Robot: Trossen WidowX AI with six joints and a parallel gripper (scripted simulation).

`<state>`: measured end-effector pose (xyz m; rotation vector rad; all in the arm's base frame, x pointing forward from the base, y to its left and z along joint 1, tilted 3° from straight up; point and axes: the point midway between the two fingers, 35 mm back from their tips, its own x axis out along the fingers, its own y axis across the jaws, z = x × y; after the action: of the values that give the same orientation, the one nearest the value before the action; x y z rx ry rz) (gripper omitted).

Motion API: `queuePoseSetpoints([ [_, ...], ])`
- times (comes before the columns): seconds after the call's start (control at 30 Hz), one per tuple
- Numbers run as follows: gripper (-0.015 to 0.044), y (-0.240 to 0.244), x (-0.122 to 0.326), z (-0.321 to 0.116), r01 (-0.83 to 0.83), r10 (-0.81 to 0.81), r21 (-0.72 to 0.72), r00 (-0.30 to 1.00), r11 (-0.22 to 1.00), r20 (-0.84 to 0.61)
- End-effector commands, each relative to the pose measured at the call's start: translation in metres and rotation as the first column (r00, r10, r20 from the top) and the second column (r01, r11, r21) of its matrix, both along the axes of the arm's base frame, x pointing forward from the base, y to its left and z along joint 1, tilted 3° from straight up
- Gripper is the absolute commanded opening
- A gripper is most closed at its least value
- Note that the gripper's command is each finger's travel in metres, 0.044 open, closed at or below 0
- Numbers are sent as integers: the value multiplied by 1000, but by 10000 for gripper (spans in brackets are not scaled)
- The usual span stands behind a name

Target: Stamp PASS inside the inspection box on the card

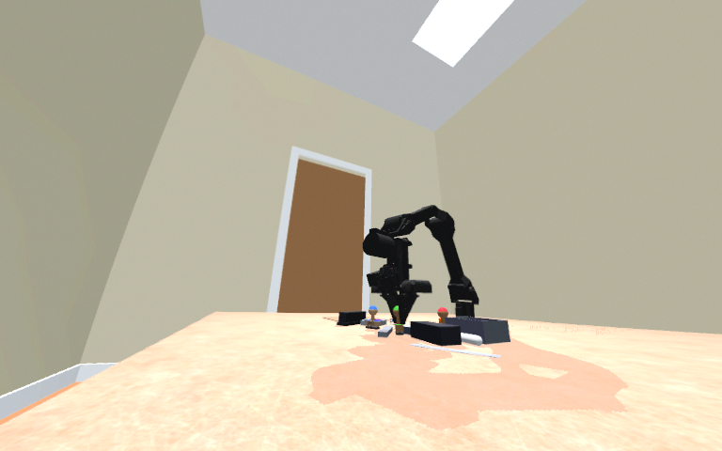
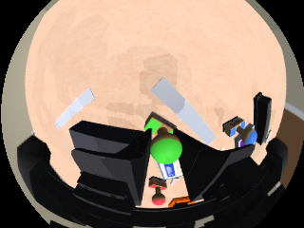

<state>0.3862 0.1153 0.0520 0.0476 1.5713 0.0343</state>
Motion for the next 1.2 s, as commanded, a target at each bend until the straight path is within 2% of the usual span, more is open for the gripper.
queuePoseSetpoints([
  [0.0, 0, -1, 1, 3, 0, 0, -3, 1000, 1000, 5],
  [1.17, 0, -1, 2, 20, 0, 0, -2, 1000, 1000, 5],
])
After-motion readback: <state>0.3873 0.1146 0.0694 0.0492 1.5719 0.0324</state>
